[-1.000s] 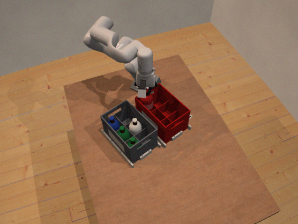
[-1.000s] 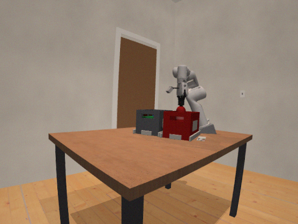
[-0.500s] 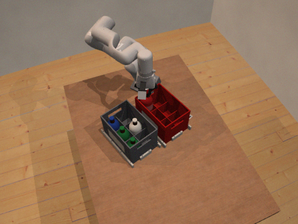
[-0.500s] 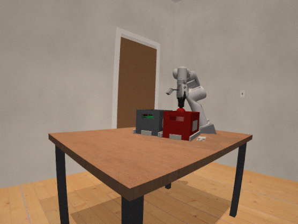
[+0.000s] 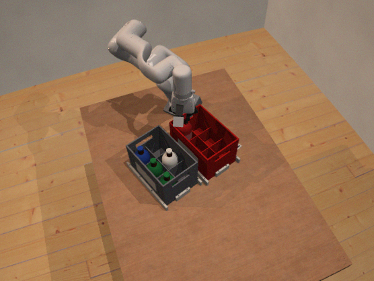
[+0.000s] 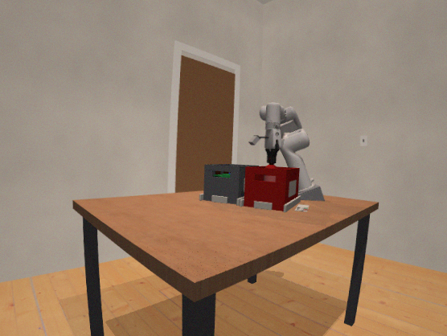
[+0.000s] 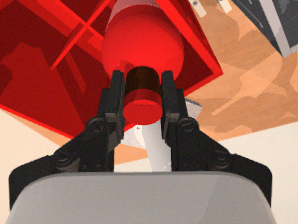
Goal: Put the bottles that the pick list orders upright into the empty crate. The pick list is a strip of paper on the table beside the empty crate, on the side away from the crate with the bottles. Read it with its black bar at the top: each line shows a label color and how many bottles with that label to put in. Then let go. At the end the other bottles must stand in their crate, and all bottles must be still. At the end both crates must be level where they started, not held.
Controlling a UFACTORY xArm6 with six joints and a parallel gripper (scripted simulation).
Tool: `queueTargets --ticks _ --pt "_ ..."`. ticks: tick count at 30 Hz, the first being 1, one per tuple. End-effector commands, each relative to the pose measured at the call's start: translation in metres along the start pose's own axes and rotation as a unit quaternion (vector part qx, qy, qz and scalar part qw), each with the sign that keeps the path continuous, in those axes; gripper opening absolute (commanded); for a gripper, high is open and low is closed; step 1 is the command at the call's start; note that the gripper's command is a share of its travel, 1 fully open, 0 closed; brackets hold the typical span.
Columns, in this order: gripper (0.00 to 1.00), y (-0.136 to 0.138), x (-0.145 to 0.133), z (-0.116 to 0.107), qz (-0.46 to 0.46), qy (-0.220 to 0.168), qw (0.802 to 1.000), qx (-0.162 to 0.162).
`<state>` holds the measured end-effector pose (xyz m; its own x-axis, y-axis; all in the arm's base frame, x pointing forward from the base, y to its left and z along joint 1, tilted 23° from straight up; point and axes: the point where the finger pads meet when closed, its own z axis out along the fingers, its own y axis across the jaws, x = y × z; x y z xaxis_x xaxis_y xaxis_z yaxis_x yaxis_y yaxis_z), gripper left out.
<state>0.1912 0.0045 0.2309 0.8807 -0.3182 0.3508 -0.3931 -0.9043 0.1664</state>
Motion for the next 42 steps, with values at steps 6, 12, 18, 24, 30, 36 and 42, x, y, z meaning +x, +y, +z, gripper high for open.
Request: queueTargets --ticks 6,12,18,24,30,36,42 --pt "0.00 0.000 0.001 0.007 0.001 0.001 1.000 0.001" --pt "0.00 0.000 0.001 0.013 0.001 0.001 1.000 0.001" --pt "0.00 0.000 0.001 0.017 0.001 0.001 1.000 0.001" --pt "0.00 0.000 0.001 0.023 0.001 0.001 1.000 0.001" --pt "0.00 0.000 0.001 0.026 0.001 0.001 1.000 0.001" --pt "0.00 0.000 0.001 0.028 0.001 0.001 1.000 0.001" --pt "0.00 0.000 0.001 0.031 0.001 0.001 1.000 0.001"
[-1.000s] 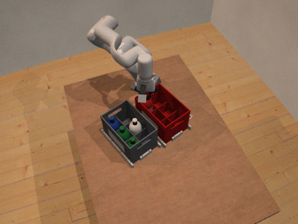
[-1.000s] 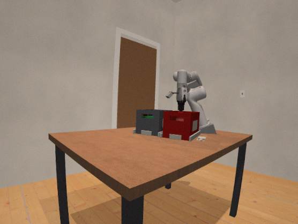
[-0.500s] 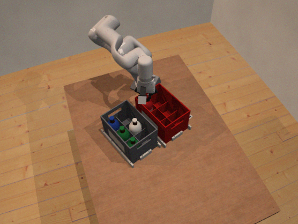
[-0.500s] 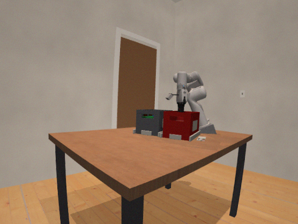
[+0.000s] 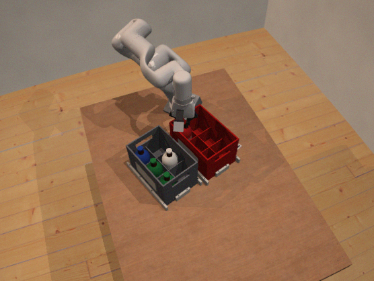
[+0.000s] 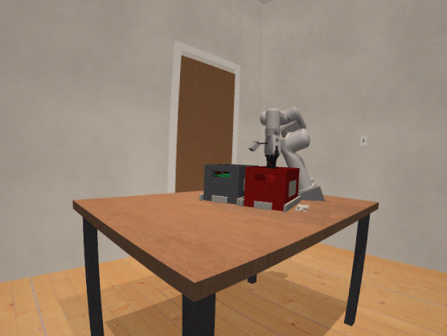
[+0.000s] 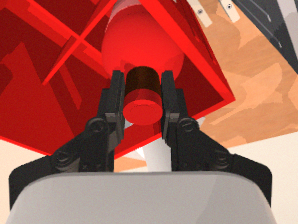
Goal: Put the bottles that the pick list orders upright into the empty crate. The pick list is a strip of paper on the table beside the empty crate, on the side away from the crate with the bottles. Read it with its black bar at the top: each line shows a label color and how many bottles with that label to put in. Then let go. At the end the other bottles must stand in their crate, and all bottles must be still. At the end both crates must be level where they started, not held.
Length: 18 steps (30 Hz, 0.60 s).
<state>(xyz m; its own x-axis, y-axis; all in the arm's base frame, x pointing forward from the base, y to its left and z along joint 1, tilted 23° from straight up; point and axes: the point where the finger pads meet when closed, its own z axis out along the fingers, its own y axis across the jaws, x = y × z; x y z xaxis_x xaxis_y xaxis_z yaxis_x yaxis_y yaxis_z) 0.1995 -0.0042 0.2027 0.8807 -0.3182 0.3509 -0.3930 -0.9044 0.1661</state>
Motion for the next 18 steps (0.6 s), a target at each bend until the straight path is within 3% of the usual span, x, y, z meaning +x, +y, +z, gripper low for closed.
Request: queueTargets --ticks 1,18 --pt "0.00 -0.0003 0.0009 0.0009 0.001 0.001 1.000 0.001" --pt "0.00 -0.0003 0.0009 0.0084 0.001 0.001 1.000 0.001"
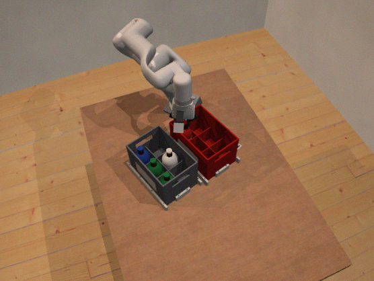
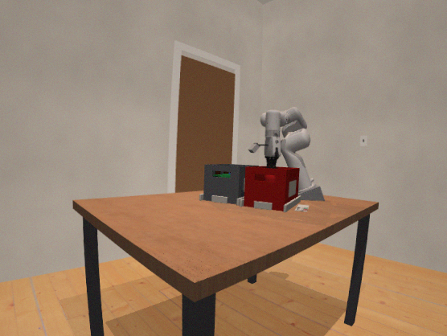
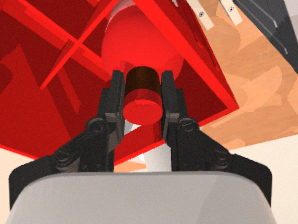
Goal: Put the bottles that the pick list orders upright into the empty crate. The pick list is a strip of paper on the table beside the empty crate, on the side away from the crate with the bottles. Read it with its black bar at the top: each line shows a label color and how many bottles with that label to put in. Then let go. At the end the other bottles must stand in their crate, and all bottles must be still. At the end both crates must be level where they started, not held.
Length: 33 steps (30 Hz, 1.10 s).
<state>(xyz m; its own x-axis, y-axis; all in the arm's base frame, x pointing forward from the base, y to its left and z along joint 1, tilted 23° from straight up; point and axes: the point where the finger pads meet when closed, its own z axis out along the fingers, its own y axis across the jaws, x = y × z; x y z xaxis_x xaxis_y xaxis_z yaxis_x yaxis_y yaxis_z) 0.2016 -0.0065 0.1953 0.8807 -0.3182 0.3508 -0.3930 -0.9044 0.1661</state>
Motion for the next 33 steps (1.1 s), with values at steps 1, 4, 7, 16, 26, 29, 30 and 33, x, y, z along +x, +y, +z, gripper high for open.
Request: queueTargets --ticks 1,4,7,16,26,29,30,33 --pt "0.00 0.000 0.001 0.001 0.001 0.001 1.000 0.001" --pt "0.00 0.000 0.001 0.002 0.001 0.001 1.000 0.001" --pt "0.00 0.000 0.001 0.003 0.001 0.001 1.000 0.001" --pt "0.00 0.000 0.001 0.007 0.000 0.001 1.000 0.001" --pt "0.00 0.000 0.001 0.011 0.000 0.001 1.000 0.001" --pt "0.00 0.000 0.001 0.013 0.000 0.001 1.000 0.001" --pt "0.00 0.000 0.001 0.013 0.000 0.001 1.000 0.001" --pt "0.00 0.000 0.001 0.015 0.000 0.001 1.000 0.001"
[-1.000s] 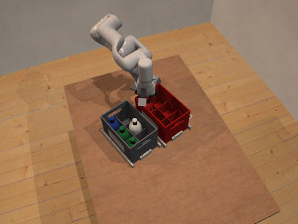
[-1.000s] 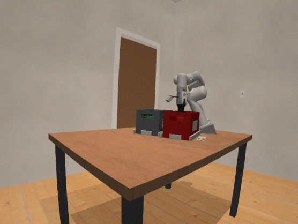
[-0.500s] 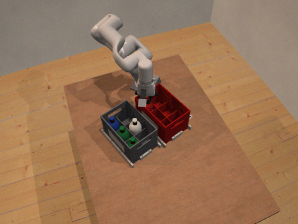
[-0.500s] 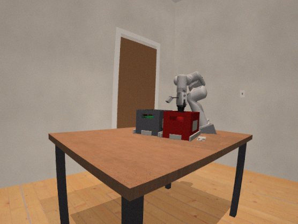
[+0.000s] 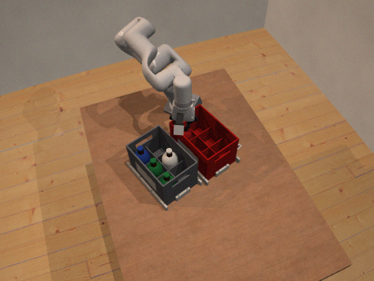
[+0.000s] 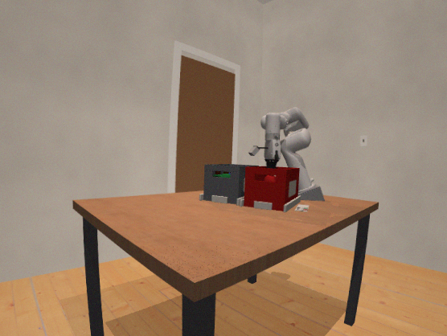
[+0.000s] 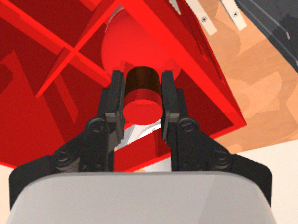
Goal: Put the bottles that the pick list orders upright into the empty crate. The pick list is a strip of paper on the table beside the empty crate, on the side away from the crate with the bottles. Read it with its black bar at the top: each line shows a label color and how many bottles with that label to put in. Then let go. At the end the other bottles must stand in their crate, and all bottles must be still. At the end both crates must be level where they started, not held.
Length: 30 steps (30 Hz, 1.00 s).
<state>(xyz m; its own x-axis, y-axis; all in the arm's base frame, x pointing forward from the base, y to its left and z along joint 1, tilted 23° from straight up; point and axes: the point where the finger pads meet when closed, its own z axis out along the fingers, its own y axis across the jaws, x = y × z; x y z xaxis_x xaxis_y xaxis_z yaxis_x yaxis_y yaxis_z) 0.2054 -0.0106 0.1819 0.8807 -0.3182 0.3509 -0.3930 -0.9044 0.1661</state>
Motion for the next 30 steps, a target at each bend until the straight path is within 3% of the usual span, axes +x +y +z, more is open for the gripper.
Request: queueTargets --ticks 1,12,13,30 --pt "0.00 -0.0003 0.0010 0.0009 0.000 0.001 1.000 0.001" --pt "0.00 -0.0003 0.0010 0.0008 0.000 0.001 1.000 0.001" --pt "0.65 -0.0003 0.0010 0.0042 0.000 0.001 1.000 0.001" --pt "0.65 -0.0003 0.0010 0.0042 0.000 0.001 1.000 0.001"
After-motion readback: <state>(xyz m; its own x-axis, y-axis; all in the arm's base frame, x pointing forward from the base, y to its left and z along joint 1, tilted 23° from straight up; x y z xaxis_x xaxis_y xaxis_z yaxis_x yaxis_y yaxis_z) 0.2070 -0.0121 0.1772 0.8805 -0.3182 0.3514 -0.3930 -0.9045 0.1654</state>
